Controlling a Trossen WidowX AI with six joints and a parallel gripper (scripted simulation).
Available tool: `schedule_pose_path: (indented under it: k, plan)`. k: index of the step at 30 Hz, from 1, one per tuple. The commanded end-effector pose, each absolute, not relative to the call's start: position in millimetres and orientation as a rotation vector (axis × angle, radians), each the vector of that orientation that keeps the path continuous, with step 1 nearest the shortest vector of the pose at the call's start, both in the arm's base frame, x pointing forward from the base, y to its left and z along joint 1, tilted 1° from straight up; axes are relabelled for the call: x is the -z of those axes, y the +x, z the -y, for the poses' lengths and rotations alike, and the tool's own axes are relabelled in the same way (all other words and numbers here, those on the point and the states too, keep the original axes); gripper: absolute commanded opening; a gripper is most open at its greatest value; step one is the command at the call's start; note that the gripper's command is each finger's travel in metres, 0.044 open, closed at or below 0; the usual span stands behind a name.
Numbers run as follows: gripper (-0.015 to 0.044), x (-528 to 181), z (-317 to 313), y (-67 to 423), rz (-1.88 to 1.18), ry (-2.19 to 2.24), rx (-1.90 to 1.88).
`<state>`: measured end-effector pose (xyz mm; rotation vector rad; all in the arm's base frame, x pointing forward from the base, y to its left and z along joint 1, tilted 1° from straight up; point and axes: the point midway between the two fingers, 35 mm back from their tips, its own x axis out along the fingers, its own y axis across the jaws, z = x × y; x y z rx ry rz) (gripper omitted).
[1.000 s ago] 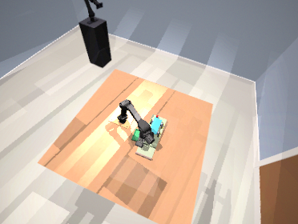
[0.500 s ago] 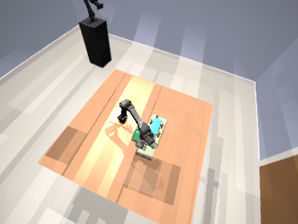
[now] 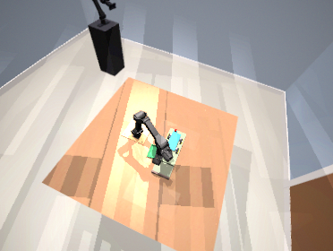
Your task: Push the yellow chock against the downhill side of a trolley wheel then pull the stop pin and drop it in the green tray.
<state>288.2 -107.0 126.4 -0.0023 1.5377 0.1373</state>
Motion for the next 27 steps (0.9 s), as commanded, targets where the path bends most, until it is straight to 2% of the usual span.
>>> schedule_pose_path:
  k: [1,27]
  plan:
    - [0.0,-126.7,102.1,287.5,-1.539,0.005,-0.14]
    - [0.0,-130.4,86.0,288.3,-1.537,-0.001,-0.137]
